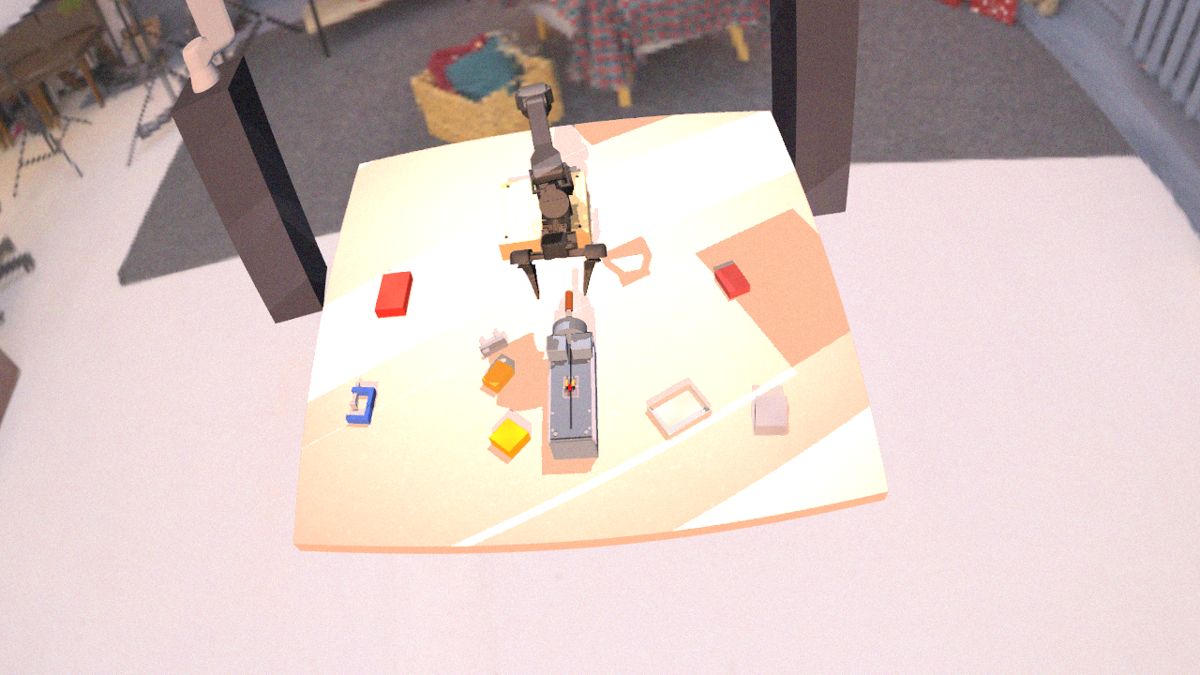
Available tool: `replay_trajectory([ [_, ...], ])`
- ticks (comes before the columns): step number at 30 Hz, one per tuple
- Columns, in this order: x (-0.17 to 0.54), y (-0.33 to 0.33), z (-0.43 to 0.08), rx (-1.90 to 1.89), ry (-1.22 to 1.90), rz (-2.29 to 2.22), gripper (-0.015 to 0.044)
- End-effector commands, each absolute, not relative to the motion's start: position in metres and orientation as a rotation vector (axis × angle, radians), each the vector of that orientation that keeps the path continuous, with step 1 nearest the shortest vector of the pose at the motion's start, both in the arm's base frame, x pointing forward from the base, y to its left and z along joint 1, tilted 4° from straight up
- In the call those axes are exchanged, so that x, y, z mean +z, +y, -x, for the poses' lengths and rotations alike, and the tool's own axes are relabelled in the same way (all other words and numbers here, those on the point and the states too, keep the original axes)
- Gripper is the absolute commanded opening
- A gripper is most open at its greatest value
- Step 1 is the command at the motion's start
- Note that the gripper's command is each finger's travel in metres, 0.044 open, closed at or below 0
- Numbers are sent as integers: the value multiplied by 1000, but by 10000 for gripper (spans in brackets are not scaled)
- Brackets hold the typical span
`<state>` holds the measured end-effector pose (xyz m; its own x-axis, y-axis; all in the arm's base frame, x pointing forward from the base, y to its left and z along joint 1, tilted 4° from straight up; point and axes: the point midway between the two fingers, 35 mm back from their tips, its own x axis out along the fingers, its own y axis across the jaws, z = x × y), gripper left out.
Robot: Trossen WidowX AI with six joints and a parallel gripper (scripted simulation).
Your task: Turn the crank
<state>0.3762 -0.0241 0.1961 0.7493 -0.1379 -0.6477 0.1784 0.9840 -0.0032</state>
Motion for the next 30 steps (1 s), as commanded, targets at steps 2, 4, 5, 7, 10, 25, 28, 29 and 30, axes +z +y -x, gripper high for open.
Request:
replay_trajectory([
  [2, 200, -30, -403, -176, 705, -76, 440],
  [4, 202, -34, -414, -179, 705, -81, 440],
  [5, 202, -35, -419, -180, 704, -84, 440],
  [7, 203, -39, -430, -183, 704, -89, 440],
  [10, 202, -45, -447, -188, 703, -97, 440],
  [25, 145, -51, -466, -192, 702, -103, 440],
  [28, 145, -51, -466, -192, 702, -103, 440],
  [29, 145, -51, -466, -192, 702, -103, 440],
  [30, 145, -51, -466, -192, 702, -103, 440],
])
